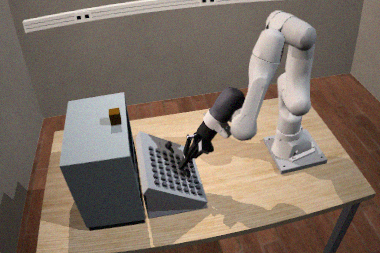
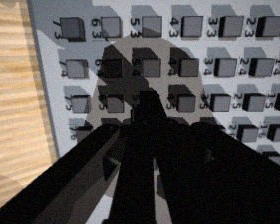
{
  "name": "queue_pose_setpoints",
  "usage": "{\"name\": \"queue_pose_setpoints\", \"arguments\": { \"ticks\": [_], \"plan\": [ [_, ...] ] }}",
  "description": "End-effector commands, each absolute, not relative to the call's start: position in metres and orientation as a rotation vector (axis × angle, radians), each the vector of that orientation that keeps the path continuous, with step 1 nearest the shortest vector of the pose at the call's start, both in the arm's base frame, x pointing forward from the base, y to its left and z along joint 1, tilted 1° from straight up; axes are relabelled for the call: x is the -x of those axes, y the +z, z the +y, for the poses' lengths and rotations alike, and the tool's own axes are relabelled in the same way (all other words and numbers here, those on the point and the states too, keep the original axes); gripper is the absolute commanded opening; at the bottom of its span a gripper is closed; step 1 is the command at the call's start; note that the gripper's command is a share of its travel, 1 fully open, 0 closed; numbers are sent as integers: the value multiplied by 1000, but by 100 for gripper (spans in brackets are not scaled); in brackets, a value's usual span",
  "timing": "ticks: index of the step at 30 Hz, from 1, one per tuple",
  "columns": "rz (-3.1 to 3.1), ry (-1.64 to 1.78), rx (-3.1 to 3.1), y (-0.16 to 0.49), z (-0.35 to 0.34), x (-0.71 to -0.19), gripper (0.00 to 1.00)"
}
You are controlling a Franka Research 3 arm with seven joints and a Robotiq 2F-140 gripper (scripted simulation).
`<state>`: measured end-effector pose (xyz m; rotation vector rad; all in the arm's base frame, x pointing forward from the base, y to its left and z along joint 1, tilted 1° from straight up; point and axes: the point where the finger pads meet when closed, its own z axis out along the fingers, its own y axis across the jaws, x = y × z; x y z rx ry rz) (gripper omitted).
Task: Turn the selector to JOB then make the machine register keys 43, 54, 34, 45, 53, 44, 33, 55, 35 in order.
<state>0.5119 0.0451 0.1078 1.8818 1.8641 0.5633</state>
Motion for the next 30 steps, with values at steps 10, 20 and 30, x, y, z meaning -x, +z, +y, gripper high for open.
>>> {"name": "queue_pose_setpoints", "arguments": {
  "ticks": [10,20,30],
  "plan": [
    [1860,569,-1880,109,45,-514,10],
    [1860,569,-1880,109,45,-514,10],
    [1860,569,-1880,115,46,-510,10]
  ]
}}
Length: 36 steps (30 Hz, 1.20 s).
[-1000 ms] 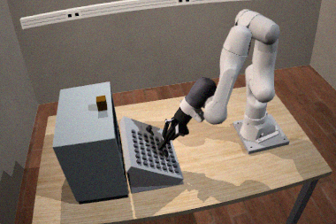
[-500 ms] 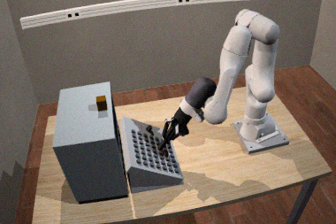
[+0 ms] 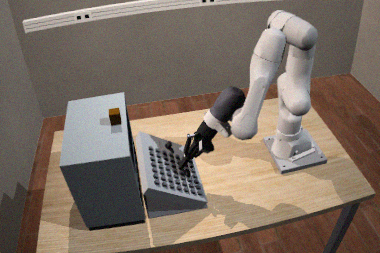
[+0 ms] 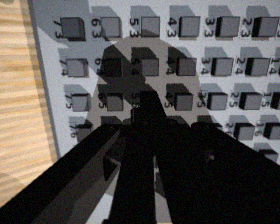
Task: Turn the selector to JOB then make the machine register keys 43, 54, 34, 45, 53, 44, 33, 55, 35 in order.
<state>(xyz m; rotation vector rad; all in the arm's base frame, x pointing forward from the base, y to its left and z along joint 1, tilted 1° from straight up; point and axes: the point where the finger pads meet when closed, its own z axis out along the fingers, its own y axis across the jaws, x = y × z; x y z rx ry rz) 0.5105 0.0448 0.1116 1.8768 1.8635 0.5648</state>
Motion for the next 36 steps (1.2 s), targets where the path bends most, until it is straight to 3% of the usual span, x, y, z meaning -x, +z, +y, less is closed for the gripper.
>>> {"name": "queue_pose_setpoints", "arguments": {
  "ticks": [1,36],
  "plan": [
    [1860,569,-1880,115,46,-510,10],
    [1860,569,-1880,141,55,-503,10]
  ]
}}
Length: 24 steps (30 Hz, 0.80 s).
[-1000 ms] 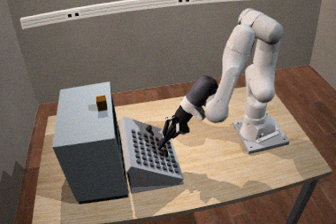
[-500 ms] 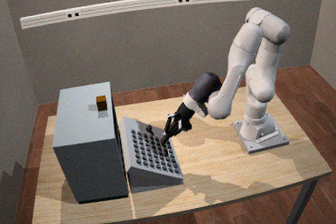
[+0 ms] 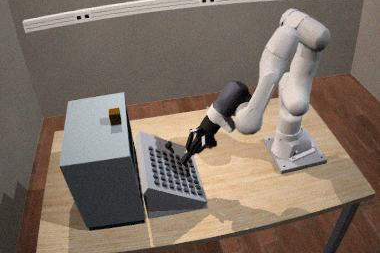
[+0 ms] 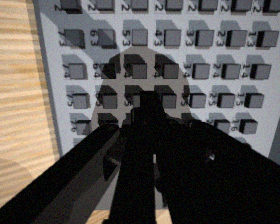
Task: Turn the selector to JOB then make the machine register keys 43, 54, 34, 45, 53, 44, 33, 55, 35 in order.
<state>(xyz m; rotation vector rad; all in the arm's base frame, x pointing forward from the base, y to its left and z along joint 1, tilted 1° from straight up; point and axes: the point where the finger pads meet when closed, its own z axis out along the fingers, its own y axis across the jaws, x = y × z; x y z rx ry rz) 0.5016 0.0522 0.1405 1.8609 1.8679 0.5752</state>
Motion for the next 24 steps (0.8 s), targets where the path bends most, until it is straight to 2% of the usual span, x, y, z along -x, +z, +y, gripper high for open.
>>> {"name": "queue_pose_setpoints", "arguments": {
  "ticks": [1,7,24],
  "plan": [
    [1860,569,-1880,143,58,-506,10],
    [1860,569,-1880,155,79,-523,10],
    [1860,569,-1880,143,80,-532,10]
  ]
}}
